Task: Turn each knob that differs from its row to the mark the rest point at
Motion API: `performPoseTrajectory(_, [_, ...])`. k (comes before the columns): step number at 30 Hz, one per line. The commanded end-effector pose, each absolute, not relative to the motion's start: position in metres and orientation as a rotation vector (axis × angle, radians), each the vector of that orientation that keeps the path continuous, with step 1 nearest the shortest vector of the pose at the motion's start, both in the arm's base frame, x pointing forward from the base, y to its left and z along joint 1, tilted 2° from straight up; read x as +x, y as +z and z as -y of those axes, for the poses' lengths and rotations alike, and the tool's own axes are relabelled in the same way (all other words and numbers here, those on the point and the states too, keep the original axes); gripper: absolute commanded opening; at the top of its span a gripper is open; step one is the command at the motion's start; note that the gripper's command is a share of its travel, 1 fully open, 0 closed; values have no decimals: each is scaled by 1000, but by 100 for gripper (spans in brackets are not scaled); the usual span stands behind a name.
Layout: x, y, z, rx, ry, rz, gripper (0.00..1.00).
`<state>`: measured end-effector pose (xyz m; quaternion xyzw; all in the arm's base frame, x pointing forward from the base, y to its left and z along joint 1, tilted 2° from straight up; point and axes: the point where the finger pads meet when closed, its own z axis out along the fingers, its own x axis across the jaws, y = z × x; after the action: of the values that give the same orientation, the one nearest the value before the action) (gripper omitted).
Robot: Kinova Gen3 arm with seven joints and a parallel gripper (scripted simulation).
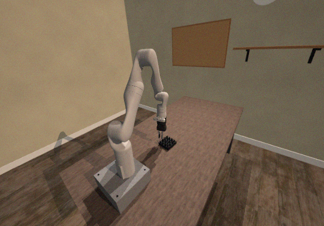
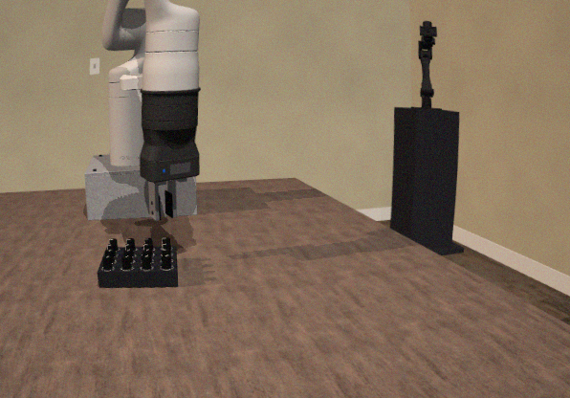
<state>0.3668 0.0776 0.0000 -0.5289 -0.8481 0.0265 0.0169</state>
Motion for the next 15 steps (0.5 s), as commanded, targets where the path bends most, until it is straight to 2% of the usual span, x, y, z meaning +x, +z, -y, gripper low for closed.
performPoseTrajectory(1, [372,3,-75,-1513,59,2713,46])
performPoseTrajectory(15, [393,11,-75,-754,29,3042,46])
